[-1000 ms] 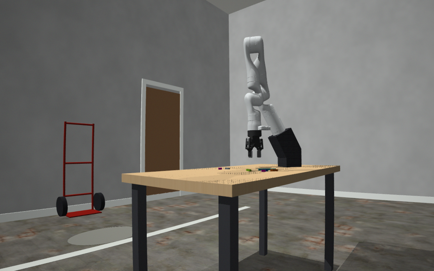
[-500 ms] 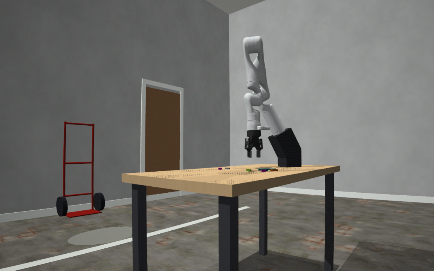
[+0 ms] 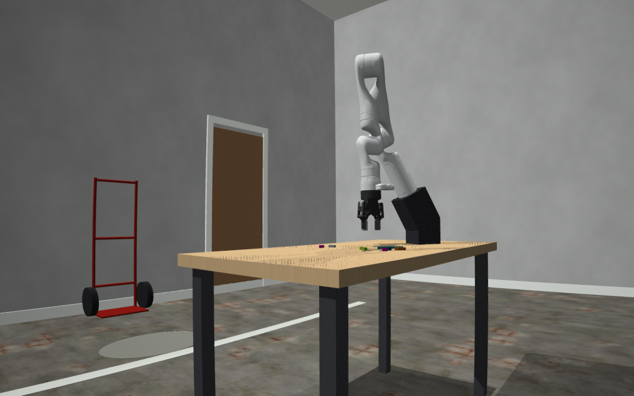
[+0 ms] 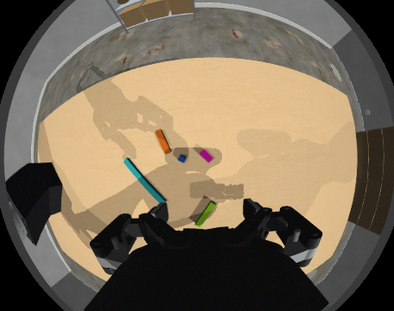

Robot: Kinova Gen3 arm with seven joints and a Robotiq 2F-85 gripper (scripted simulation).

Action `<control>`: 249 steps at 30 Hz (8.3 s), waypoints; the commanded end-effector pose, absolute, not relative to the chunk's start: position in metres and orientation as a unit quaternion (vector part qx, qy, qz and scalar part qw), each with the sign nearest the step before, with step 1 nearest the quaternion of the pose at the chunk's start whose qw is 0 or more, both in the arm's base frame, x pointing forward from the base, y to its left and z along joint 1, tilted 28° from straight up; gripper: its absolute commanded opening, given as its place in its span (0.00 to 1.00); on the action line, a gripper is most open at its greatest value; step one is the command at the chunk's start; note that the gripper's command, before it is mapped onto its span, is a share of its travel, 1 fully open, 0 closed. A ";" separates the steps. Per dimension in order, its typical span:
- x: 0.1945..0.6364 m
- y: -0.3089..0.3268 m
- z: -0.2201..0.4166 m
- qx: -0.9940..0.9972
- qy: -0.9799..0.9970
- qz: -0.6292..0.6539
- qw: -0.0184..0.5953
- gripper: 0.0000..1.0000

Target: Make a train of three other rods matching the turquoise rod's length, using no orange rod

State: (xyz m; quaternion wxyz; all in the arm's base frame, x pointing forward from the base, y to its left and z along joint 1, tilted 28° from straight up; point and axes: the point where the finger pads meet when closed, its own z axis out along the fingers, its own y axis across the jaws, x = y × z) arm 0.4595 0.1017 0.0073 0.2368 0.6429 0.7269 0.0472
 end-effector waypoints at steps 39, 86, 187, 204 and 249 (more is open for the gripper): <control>0.460 0.102 0.008 0.643 0.727 0.048 0.237 1.00; 0.462 0.103 0.003 0.366 0.899 -0.028 0.240 1.00; 0.460 0.101 0.007 -0.060 0.969 -0.133 0.202 1.00; 0.460 0.101 0.007 -0.060 0.969 -0.133 0.202 1.00; 0.465 -0.053 0.043 0.166 0.963 -0.075 0.199 1.00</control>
